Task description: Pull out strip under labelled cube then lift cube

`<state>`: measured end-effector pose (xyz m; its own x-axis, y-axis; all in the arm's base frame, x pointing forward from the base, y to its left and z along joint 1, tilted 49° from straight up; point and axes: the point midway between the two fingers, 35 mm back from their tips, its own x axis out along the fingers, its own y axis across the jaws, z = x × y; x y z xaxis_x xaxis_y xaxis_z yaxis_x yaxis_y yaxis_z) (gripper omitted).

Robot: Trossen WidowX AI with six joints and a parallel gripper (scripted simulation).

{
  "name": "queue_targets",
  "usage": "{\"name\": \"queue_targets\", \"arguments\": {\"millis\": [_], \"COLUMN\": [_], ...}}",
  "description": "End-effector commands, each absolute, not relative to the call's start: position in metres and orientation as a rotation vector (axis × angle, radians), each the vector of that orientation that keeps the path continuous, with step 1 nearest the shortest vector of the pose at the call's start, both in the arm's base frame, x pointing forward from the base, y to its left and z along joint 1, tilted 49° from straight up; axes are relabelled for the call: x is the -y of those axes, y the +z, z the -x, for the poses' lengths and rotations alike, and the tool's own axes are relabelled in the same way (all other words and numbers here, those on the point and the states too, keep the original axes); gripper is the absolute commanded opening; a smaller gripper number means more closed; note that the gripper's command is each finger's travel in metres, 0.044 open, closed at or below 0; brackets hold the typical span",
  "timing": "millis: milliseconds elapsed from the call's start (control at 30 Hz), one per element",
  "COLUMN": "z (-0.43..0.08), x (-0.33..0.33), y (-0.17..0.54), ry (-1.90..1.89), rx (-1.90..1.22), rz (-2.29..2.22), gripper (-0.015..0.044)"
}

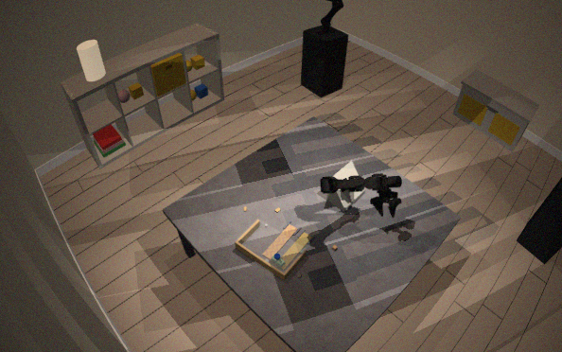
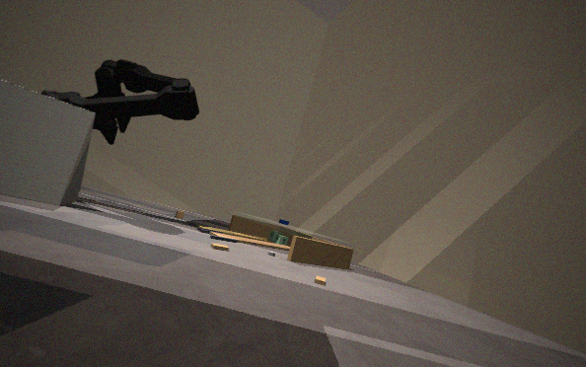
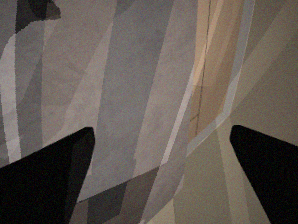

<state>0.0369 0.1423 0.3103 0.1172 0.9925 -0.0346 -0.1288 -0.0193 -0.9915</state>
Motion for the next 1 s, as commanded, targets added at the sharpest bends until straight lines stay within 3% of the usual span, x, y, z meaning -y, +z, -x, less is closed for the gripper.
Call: {"name": "queue_targets", "arguments": {"millis": [0, 500, 967], "z": [-0.036, -0.020, -0.096], "x": [-0.142, -0.192, -0.251], "y": [0.310, 0.293, 0.244], "ry": [1.198, 1.176, 1.086], "rx": [1.011, 0.572, 0.070], "rz": [1.188, 1.111, 0.873], "gripper": [0.0400, 0.0400, 0.0400]}}
